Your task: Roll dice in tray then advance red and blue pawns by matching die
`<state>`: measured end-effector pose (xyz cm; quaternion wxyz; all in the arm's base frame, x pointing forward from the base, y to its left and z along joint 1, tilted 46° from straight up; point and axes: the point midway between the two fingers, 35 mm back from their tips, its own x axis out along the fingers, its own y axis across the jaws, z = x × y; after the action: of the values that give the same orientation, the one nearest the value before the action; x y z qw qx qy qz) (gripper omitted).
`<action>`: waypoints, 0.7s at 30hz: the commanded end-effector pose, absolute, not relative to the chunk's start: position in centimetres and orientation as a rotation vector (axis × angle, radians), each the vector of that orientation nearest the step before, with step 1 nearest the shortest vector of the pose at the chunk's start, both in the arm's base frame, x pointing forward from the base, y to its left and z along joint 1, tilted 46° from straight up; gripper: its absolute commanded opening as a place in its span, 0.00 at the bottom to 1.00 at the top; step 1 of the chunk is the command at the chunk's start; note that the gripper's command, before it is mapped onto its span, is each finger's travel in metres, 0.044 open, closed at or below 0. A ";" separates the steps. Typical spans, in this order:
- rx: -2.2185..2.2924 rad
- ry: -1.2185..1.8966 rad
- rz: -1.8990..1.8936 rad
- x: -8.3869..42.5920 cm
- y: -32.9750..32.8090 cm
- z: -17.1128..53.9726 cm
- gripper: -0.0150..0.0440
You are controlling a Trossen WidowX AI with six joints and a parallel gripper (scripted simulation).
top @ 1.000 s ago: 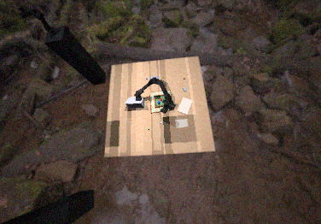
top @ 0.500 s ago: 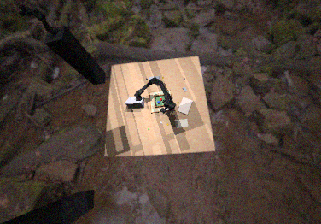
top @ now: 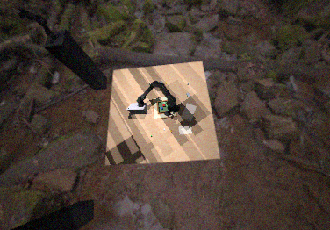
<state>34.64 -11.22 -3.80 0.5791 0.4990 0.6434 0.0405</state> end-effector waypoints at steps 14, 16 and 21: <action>0.737 1.357 0.482 37.7 -4.1 4.3 0.59; 0.737 1.357 0.482 37.9 -3.5 3.7 0.59; 0.737 1.357 0.482 38.0 -3.1 3.3 0.59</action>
<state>37.94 -3.28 3.54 0.6909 0.3265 0.6076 0.2165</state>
